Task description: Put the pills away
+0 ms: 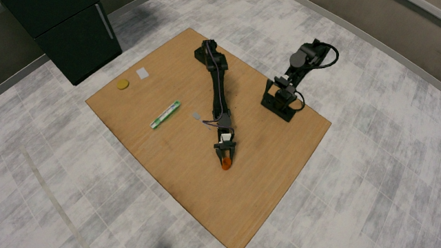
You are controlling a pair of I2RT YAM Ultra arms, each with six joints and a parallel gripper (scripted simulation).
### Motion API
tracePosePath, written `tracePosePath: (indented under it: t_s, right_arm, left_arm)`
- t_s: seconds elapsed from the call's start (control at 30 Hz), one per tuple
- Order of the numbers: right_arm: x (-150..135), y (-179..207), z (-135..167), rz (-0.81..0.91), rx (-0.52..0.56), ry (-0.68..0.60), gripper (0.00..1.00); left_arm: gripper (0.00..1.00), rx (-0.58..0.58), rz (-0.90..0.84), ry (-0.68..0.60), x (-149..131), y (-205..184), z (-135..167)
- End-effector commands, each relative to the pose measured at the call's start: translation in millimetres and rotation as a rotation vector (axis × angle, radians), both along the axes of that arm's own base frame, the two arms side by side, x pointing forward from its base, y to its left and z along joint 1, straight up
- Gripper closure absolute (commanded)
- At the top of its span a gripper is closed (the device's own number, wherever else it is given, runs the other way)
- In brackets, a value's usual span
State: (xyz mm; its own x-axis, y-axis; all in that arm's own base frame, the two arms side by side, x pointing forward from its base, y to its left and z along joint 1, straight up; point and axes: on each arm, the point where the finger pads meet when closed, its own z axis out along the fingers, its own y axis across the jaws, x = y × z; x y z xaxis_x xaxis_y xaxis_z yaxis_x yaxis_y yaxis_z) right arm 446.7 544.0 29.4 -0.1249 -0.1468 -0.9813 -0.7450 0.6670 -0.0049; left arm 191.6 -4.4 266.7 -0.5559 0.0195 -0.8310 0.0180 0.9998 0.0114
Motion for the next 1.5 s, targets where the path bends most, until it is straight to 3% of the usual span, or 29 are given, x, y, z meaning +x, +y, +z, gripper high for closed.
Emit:
tracePosePath:
  t_s: [0.0, 1.1, 1.13, 1.47]
  right_arm:
    - [3, 4, 7, -0.004, 0.032, -0.018, 0.64]
    - [1, 1, -15, -0.003, 0.017, -0.012, 0.64]
    - [1, 1, -15, -0.003, 0.017, -0.012, 0.52]
    - [1, 1, -15, -0.003, 0.017, -0.012, 0.52]
  left_arm:
    - [0.00, 0.001, 0.000, -0.019, -2, 1, 1]
    - [0.00, 0.001, 0.000, -0.019, -2, 1, 1]
    - [0.00, 0.001, 0.000, -0.019, -2, 1, 1]
    - [0.00, 0.000, -0.006, -0.021, -1, 0, 4]
